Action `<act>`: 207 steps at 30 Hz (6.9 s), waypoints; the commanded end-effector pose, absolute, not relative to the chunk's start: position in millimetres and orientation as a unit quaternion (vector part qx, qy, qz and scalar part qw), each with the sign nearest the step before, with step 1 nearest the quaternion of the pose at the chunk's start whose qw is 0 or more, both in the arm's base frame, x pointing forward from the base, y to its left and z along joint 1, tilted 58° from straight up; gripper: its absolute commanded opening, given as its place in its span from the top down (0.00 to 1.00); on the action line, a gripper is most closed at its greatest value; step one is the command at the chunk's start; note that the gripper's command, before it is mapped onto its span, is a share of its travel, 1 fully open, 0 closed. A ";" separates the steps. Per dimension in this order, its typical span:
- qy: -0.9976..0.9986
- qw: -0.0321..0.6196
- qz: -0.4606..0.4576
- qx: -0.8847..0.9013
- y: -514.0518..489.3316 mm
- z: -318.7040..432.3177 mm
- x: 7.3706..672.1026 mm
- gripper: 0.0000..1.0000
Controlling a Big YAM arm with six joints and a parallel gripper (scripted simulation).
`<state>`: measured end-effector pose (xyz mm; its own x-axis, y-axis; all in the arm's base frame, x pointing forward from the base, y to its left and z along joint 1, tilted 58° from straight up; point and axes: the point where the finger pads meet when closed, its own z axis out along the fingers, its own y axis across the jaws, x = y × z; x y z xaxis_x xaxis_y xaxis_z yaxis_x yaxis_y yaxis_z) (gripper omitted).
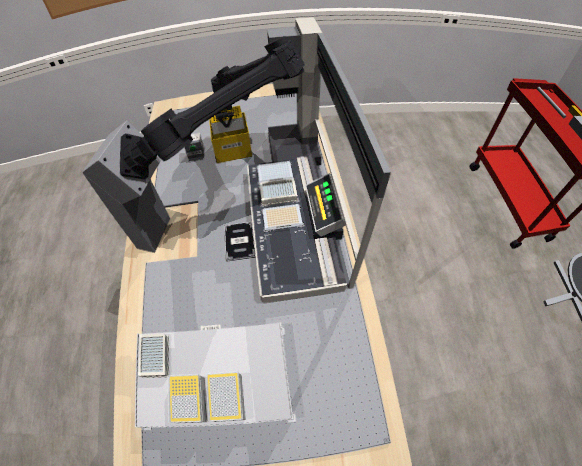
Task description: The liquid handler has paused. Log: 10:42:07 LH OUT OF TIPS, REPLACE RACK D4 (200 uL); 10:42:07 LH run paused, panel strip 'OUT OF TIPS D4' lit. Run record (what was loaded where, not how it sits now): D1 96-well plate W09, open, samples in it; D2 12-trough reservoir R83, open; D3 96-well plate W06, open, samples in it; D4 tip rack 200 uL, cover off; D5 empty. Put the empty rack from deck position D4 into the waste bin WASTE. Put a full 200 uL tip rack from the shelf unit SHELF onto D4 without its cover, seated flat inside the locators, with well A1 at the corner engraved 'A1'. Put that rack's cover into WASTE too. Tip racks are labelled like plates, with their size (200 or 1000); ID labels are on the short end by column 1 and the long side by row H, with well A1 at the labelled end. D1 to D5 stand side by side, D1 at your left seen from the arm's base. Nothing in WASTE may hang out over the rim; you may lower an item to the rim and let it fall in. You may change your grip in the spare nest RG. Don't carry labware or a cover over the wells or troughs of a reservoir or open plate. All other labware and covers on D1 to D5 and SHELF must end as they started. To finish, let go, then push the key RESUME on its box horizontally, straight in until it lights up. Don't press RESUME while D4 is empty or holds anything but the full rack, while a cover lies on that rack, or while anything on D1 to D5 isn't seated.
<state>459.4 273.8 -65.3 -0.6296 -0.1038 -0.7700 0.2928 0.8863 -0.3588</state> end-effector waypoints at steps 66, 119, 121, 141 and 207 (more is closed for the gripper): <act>0.872 0.431 -0.228 0.050 275.3 -66.9 469.4 1.00; 0.871 0.439 -0.216 0.049 291.5 -55.2 465.2 0.00; 0.870 0.439 -0.217 0.048 291.8 -53.9 461.9 0.00; 0.871 0.438 -0.218 0.048 303.2 -39.1 438.4 0.00; 0.872 0.432 -0.226 0.051 321.7 -13.6 398.7 0.00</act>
